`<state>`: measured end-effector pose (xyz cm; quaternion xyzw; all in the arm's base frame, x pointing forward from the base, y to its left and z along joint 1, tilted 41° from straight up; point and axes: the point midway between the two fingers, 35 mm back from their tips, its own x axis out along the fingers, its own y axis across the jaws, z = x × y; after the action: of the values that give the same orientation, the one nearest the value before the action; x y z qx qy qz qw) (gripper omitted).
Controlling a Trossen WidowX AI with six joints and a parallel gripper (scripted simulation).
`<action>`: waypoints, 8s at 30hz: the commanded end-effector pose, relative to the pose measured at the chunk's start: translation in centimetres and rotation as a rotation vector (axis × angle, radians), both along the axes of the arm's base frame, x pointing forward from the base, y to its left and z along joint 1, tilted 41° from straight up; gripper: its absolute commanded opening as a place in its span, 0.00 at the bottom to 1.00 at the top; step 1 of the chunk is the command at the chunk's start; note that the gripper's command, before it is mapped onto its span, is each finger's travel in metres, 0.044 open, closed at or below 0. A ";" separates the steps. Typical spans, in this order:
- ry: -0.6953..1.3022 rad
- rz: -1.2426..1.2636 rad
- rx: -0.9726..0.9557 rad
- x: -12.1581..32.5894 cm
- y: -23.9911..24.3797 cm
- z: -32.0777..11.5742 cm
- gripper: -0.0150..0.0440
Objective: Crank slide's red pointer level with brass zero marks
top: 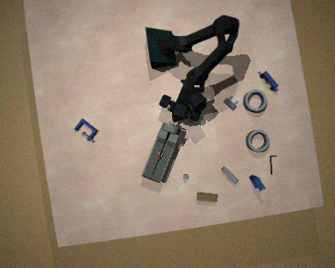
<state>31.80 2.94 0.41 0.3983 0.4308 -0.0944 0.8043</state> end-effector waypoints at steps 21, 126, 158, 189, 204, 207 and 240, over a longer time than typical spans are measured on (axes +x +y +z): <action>-0.019 0.016 0.012 0.5 0.6 0.8 0.25; -0.020 0.016 0.010 1.1 -0.9 4.7 0.25; -0.019 0.016 0.008 -0.3 -4.3 4.4 0.25; -0.018 0.016 0.007 -0.9 -4.9 3.5 0.25; -0.018 0.016 0.007 -1.0 -5.0 3.2 0.25; -0.018 0.016 0.007 -1.0 -5.0 3.2 0.25; -0.018 0.016 0.007 -1.2 -5.1 2.7 0.25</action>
<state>31.01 -1.74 3.85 0.3996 0.4213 -0.0700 0.8111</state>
